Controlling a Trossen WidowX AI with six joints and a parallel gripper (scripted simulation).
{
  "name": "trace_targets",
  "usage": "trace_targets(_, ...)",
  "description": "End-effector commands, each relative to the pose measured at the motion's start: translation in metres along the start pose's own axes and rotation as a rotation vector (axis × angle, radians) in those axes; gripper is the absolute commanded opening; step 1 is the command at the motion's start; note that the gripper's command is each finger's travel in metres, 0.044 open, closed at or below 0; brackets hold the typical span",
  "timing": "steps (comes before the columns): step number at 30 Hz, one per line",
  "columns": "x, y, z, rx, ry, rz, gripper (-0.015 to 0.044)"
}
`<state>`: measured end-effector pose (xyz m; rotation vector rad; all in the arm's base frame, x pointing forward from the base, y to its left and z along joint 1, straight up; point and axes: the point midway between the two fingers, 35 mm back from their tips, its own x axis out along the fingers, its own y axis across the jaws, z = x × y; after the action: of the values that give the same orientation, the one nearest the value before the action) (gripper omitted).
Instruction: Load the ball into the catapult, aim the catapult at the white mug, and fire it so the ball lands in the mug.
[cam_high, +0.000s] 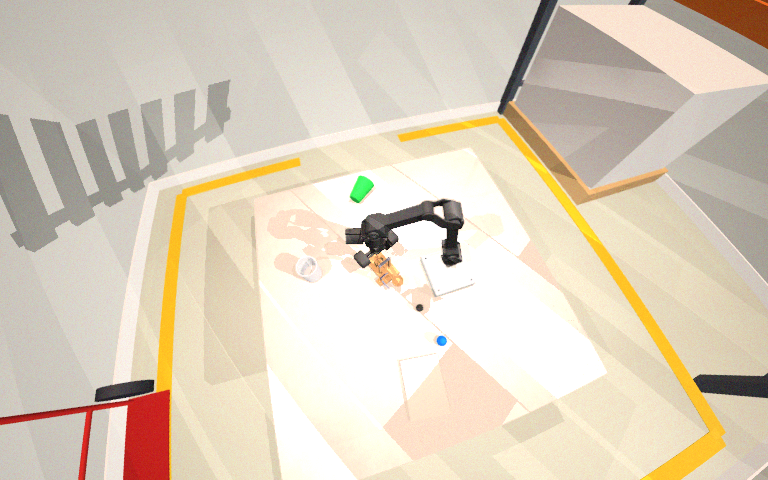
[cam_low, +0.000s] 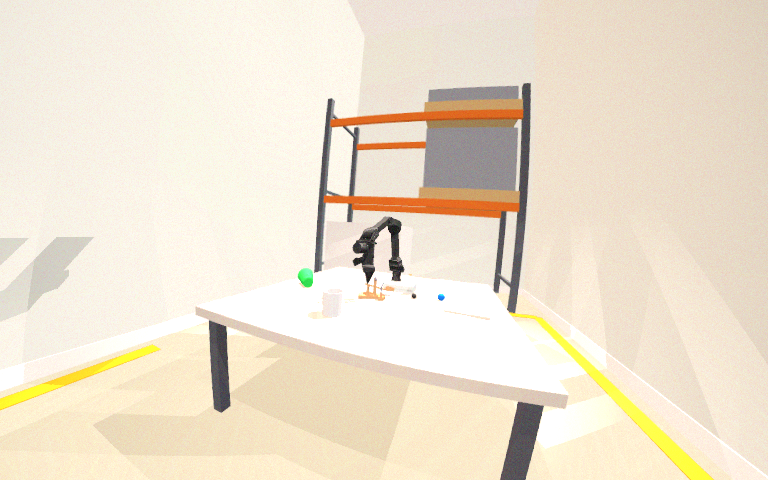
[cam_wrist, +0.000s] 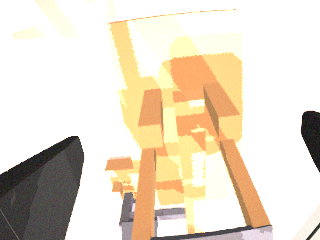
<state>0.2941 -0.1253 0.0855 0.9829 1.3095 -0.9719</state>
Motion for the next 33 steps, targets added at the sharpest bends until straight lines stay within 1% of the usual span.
trace_targets(1, 0.005, 0.0, 0.0, -0.004, -0.003, 0.004, 0.044)
trace_targets(33, 0.056, 0.0, -0.001, -0.004, -0.003, 0.004, 0.044)
